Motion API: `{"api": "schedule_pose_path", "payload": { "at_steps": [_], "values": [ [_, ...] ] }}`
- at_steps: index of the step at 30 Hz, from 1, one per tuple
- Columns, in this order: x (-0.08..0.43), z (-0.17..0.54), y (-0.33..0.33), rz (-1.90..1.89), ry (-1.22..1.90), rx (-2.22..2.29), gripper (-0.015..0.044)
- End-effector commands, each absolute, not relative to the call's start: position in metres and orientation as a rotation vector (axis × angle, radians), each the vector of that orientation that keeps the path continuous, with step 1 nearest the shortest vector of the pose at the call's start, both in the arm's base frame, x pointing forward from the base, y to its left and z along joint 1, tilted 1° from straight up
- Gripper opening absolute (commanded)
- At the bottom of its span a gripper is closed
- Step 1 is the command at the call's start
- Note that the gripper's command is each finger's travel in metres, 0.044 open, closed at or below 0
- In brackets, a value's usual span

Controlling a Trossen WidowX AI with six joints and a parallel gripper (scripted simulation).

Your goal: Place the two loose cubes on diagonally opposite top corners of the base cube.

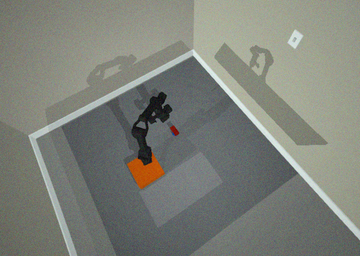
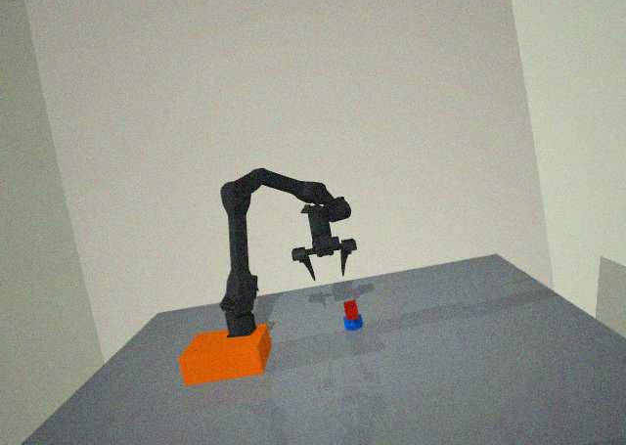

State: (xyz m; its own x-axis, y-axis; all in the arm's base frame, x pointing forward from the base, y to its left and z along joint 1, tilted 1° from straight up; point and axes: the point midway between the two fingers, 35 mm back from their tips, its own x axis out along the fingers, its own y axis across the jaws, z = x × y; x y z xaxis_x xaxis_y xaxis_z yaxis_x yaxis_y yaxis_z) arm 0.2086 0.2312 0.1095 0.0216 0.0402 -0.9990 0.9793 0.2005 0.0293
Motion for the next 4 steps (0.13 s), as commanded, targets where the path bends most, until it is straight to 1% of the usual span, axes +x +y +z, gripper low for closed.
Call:
{"api": "schedule_pose_path", "payload": {
  "at_steps": [1,4],
  "values": [
    [0.2062,0.1104,0.2352,-1.031,1.302,1.108,0.0400],
    [0.2062,0.1104,0.2352,-1.031,1.302,1.108,0.0400]
  ]
}}
